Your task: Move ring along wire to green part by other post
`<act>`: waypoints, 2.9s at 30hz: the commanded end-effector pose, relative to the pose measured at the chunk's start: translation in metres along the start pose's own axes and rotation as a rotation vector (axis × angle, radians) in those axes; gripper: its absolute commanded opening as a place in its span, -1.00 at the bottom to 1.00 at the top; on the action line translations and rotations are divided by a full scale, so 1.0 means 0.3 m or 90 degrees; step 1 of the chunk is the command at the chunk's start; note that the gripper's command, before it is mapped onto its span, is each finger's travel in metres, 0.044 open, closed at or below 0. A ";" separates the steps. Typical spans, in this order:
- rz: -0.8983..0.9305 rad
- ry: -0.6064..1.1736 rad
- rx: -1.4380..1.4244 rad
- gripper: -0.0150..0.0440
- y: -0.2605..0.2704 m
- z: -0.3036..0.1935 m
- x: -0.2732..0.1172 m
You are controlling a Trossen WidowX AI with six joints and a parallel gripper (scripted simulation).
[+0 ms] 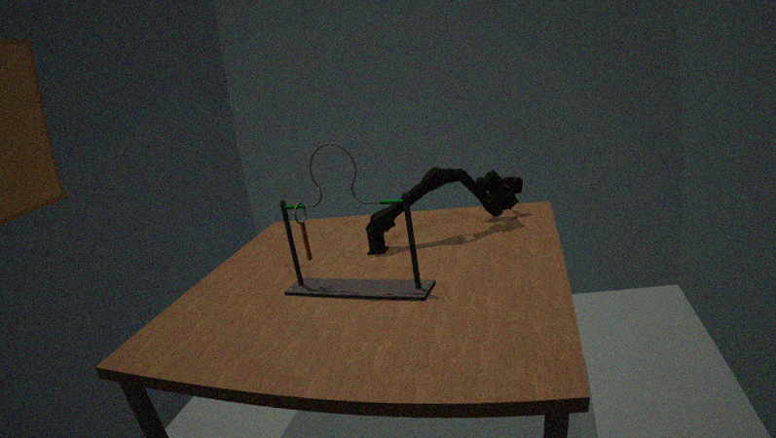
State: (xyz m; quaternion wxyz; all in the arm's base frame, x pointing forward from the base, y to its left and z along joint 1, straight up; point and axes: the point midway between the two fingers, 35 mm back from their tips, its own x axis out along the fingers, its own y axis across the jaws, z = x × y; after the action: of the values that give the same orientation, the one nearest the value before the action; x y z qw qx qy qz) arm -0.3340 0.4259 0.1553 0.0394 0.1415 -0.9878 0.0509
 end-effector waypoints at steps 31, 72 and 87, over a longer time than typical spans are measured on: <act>0.356 0.262 0.353 0.05 0.063 -0.572 -0.823; 0.521 1.004 0.580 0.05 -0.723 -1.133 -1.736; 0.419 1.312 0.503 0.05 -1.163 -1.237 -1.851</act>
State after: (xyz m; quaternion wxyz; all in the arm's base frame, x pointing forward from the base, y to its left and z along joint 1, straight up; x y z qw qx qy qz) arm 0.3109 0.3084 0.4961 0.7400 -0.2415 -0.4119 0.4736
